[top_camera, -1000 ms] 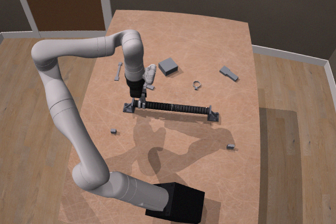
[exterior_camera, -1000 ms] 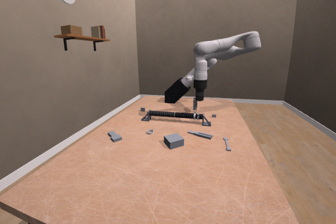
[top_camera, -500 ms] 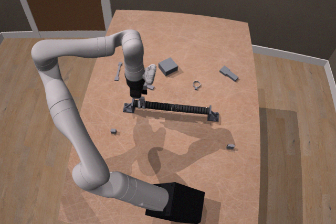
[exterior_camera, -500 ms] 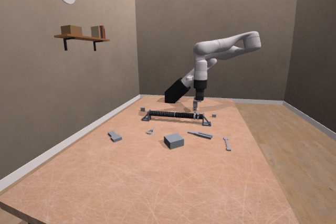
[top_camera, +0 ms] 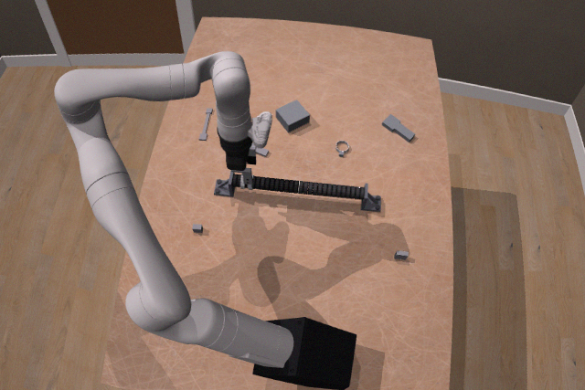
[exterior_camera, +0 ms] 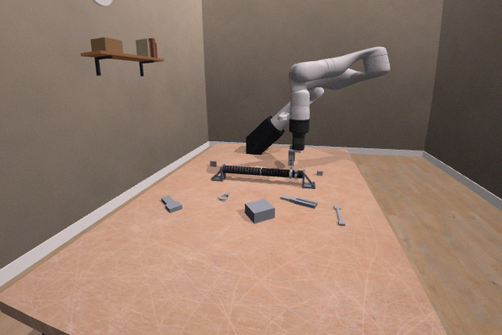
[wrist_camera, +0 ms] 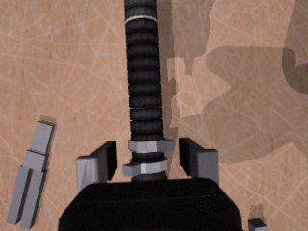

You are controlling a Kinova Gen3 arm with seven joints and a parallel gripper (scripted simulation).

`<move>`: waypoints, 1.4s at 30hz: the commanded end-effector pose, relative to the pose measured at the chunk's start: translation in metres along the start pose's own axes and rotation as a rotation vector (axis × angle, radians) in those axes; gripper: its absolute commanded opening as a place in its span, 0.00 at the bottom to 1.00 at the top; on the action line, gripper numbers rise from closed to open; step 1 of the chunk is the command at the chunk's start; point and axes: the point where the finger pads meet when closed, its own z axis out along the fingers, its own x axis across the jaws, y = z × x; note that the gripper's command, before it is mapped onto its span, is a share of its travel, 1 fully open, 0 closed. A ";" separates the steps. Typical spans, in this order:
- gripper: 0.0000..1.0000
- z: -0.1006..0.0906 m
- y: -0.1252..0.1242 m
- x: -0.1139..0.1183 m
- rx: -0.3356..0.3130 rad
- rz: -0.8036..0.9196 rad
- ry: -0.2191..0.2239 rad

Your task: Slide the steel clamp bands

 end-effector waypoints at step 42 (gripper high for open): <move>1.00 0.055 -0.001 0.001 0.000 0.000 -0.002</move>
